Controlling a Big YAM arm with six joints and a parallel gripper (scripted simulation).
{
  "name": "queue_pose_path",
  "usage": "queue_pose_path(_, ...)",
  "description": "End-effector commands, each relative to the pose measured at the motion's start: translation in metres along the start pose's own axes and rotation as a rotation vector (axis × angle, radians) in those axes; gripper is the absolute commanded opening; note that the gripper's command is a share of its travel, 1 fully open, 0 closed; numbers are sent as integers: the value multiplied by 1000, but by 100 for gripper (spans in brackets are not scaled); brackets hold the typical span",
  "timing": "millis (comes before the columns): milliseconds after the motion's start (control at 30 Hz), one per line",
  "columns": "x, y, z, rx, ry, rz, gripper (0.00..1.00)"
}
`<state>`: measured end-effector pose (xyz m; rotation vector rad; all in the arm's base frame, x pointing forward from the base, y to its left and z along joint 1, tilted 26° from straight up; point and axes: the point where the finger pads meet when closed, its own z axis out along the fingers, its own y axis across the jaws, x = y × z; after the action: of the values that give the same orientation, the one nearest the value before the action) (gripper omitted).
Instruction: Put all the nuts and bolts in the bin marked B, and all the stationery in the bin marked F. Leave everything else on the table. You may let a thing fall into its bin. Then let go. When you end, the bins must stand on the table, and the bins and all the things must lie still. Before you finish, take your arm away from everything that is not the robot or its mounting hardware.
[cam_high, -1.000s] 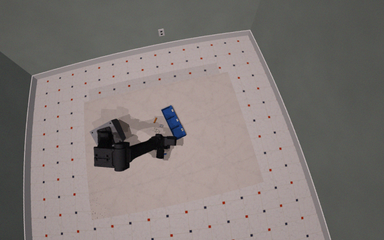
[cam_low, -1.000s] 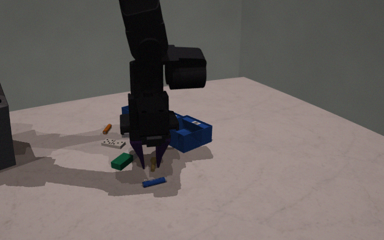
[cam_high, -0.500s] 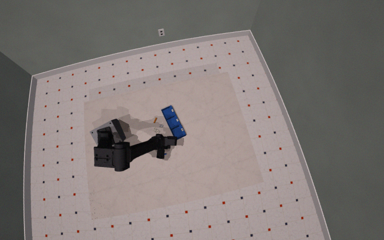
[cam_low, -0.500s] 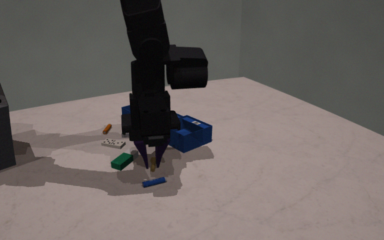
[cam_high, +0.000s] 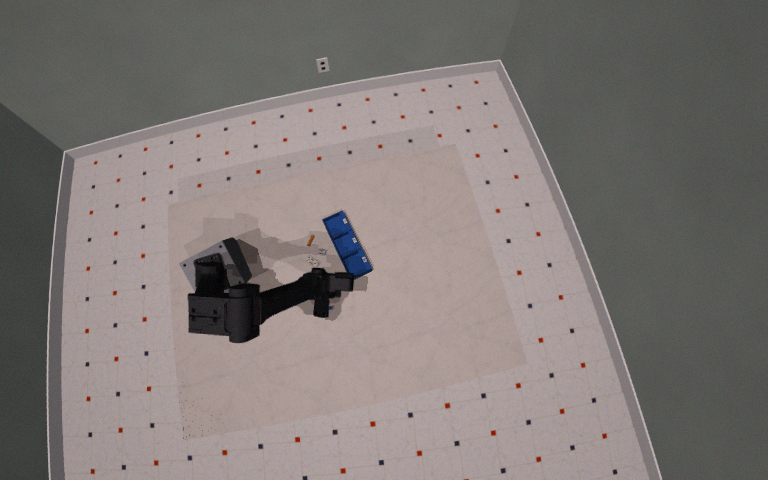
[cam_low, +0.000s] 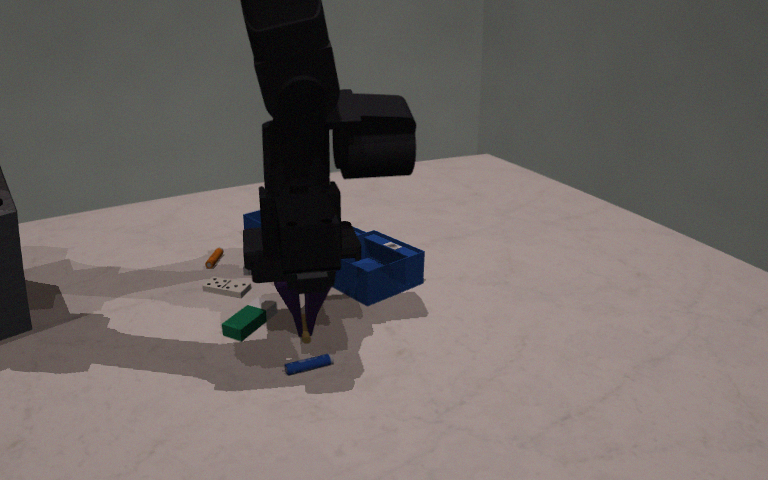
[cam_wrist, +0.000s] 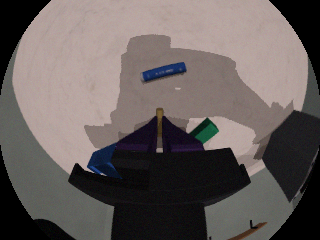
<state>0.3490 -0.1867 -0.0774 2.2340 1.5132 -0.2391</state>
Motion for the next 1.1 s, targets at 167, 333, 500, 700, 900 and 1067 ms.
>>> queue_pose_path(167, 5, 0, 5, 5, 2, -5, 0)
queue_pose_path(333, 5, -1, 5, 3, 3, -5, 0)
queue_pose_path(500, 6, -2, 5, 3, 3, -5, 0)
queue_pose_path(700, 5, 0, -26, -7, 1, -5, 0)
queue_pose_path(900, 5, 7, -40, -18, 2, 0, 0)
queue_pose_path(1067, 5, 6, -57, -18, 2, 0, 0)
